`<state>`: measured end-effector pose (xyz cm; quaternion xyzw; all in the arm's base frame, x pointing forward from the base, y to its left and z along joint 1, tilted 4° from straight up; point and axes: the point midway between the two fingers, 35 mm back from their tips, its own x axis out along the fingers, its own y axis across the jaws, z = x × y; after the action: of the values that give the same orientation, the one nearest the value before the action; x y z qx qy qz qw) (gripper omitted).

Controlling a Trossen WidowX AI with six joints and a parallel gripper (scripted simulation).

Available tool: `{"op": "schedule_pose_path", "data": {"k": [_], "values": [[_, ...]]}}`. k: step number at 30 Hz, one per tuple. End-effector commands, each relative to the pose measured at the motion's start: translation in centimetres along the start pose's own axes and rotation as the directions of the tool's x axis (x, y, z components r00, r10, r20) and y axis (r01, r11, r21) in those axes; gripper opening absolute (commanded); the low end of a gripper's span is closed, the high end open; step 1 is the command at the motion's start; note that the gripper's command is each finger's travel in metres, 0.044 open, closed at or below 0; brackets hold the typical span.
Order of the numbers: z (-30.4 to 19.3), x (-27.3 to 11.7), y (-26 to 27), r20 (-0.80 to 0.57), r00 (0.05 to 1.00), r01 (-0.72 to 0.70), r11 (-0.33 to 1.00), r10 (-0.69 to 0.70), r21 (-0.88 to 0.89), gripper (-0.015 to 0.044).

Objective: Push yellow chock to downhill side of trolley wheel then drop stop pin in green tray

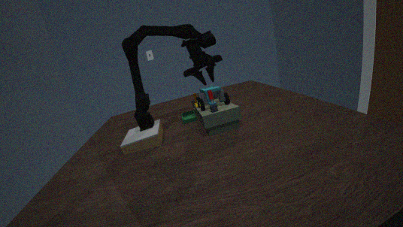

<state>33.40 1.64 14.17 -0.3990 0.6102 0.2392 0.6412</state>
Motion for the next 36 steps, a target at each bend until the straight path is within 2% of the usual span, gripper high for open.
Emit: {"op": "schedule_pose_path", "data": {"k": [1, 11, 20, 36], "values": [[-1.9, 0.1, -1.4, -0.036, 0.999, 0.003, 0.993, -0.007, -0.117, 0.019], [-7.1, 0.3, -4.1, -0.13, 0.992, -0.057, 0.903, 0.002, -0.426, 0.019], [-9.0, 2.0, -4.2, -0.186, 0.98, -0.167, 0.778, 0.065, -0.606, 0.019], [-9.2, 2.8, -4.1, -0.19, 0.979, -0.176, 0.764, 0.071, -0.621, 0.019]]}}
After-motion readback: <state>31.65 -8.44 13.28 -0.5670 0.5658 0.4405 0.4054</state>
